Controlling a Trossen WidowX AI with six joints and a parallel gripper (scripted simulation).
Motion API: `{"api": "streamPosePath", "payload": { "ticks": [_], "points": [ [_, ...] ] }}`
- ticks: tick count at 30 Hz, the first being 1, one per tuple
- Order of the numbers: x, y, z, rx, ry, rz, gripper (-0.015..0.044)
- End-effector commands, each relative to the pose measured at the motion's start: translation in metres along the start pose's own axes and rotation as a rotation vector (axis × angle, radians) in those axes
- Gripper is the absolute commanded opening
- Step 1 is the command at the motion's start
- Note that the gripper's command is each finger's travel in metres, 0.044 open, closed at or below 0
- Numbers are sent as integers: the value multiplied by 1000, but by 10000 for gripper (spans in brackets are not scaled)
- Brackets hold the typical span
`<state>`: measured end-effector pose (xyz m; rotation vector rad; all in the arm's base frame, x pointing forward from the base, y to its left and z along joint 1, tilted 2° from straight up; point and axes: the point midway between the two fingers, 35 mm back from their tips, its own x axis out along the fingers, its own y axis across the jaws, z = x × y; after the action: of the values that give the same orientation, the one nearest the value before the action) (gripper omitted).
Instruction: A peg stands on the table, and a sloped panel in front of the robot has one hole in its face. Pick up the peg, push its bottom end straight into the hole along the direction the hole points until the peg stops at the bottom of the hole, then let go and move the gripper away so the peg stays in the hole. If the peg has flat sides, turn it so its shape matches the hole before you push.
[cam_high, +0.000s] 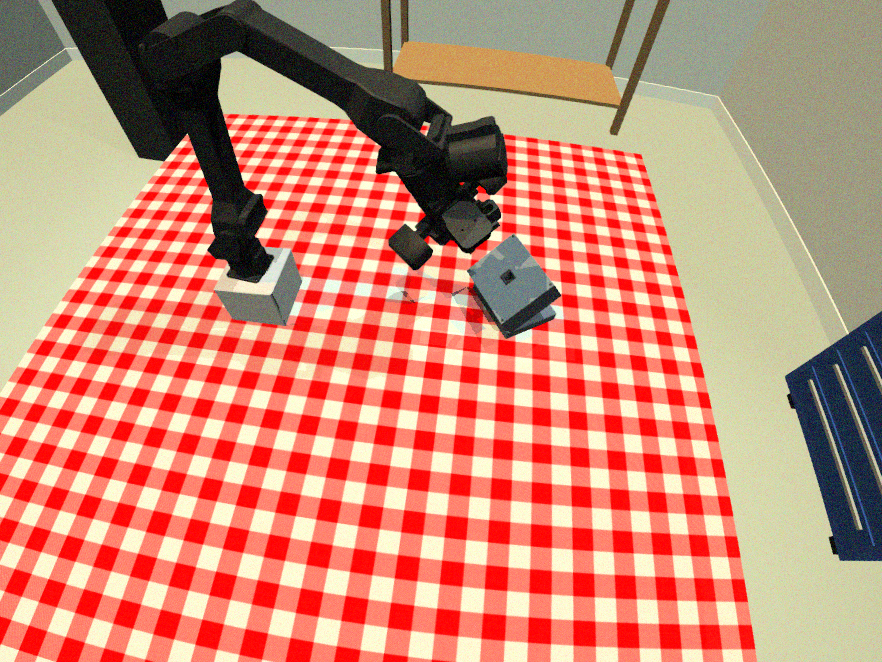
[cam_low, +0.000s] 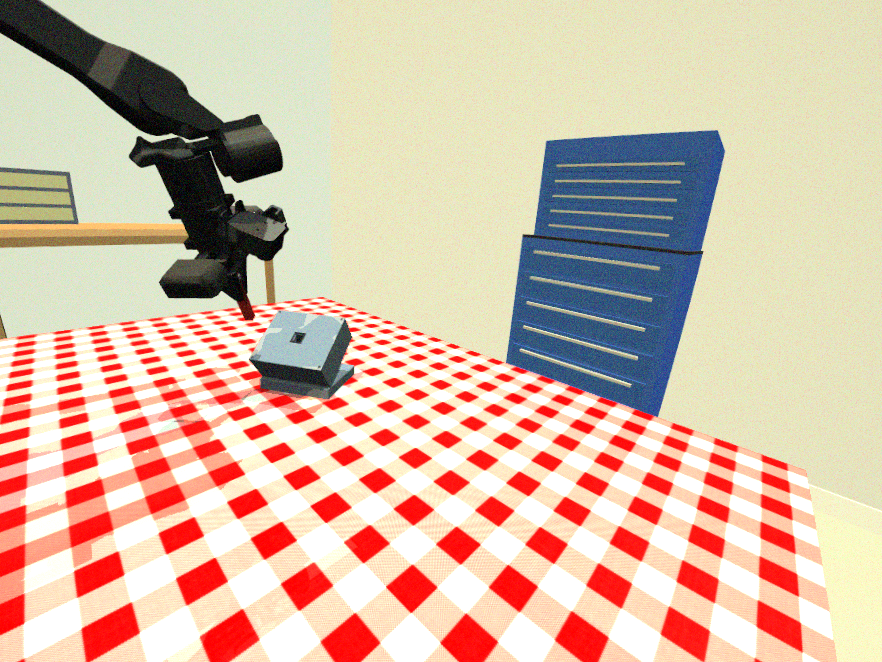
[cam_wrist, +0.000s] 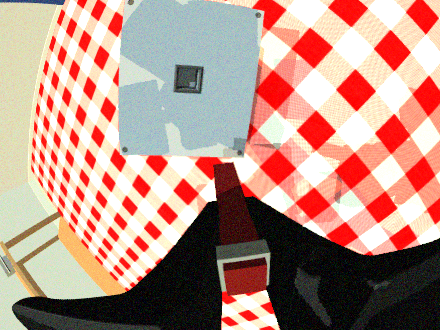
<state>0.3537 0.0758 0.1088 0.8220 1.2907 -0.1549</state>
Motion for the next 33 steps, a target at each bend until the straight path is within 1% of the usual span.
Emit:
{"api": "streamPosePath", "payload": {
  "ticks": [1, 18, 33],
  "points": [
    [-7, 2, 8, 40, -17, 33, 0],
    [-20, -1, 33, 170, -58, 103, 0],
    [3, 2, 41, 190, -65, 116, 0]
  ]
}}
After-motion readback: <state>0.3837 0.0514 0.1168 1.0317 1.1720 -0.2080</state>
